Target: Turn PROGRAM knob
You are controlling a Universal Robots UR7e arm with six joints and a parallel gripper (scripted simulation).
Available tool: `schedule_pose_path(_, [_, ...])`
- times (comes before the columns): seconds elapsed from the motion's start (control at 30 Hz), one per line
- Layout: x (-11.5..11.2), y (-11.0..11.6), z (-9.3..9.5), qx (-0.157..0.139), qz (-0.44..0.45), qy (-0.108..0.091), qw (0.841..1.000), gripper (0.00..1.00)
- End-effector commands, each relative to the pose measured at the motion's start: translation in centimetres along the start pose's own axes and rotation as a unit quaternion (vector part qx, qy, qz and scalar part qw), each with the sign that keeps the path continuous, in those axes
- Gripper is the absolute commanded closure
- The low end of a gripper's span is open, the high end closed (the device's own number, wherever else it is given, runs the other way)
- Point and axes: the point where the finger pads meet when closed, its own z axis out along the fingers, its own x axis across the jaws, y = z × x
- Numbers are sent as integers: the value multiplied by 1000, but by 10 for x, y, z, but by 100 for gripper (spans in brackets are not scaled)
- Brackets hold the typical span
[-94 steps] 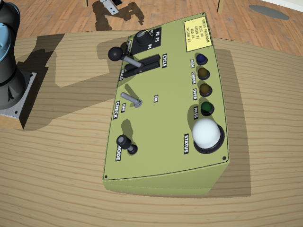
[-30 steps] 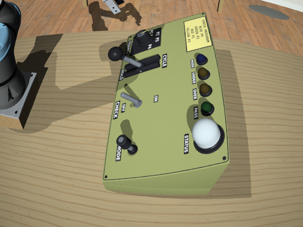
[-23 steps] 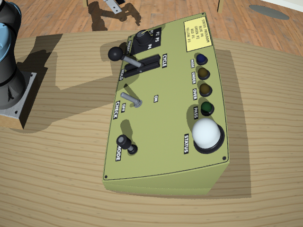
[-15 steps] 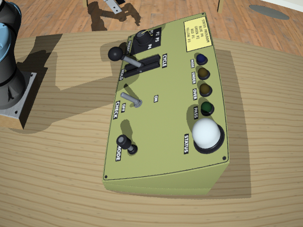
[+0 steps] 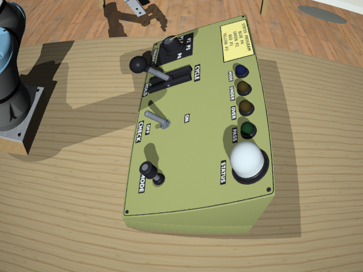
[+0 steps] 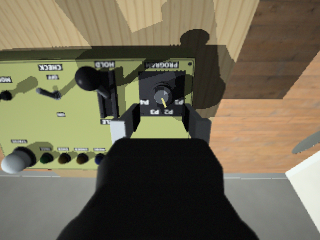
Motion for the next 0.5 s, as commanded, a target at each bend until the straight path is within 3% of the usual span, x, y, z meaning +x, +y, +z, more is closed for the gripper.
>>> schedule_pose_path(0.0, [0,0,0,-1,0,0,1000,0])
schedule_pose_path(0.47, [0,1,6,0,0,0,1000,0])
